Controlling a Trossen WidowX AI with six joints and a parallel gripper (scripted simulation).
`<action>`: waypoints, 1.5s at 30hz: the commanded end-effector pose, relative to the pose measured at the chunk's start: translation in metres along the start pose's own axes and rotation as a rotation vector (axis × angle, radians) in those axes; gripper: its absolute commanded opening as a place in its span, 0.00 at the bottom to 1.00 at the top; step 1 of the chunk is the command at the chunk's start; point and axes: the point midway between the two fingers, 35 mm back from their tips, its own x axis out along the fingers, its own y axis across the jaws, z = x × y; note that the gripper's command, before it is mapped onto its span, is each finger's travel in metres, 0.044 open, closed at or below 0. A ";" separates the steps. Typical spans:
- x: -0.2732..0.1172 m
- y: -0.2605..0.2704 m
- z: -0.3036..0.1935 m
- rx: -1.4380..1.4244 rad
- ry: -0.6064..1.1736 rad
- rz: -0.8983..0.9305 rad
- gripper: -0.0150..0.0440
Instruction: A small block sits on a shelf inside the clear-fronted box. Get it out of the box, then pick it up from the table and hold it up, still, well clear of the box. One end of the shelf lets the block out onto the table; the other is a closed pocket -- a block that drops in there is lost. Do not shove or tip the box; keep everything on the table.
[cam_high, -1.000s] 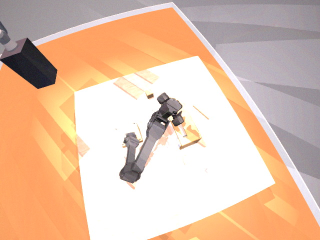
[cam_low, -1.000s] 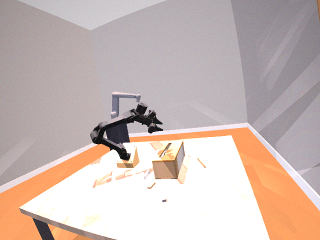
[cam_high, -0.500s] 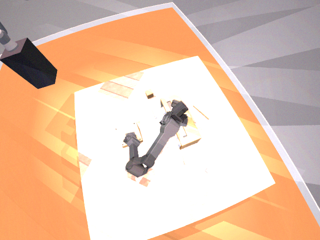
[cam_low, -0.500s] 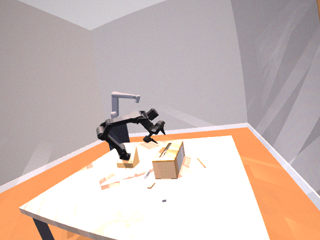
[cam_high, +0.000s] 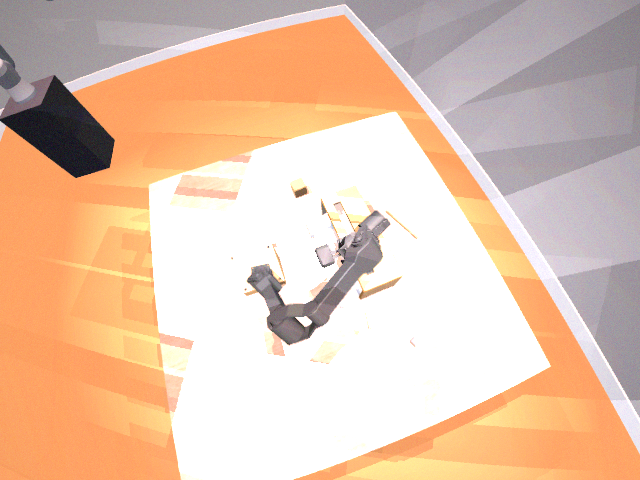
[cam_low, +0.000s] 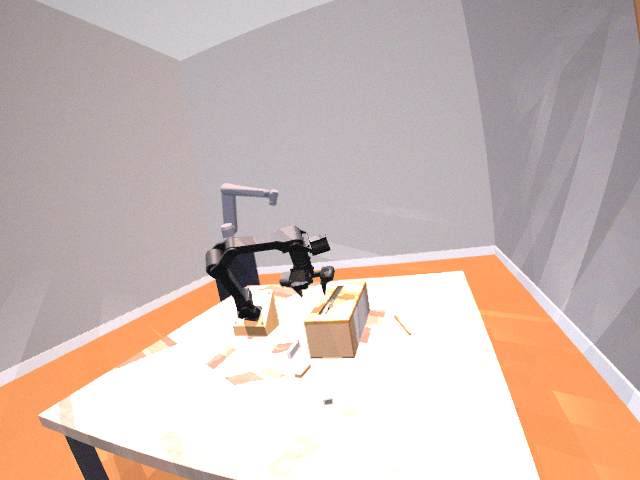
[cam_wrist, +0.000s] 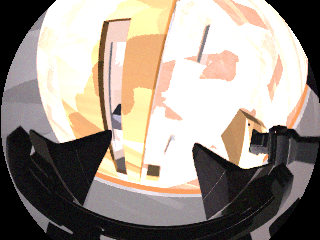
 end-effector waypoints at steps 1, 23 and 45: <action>0.001 -0.001 0.000 0.039 0.001 -0.020 0.93; 0.030 0.002 0.007 0.039 0.002 -0.019 0.93; 0.064 0.002 0.017 0.039 0.000 -0.019 0.93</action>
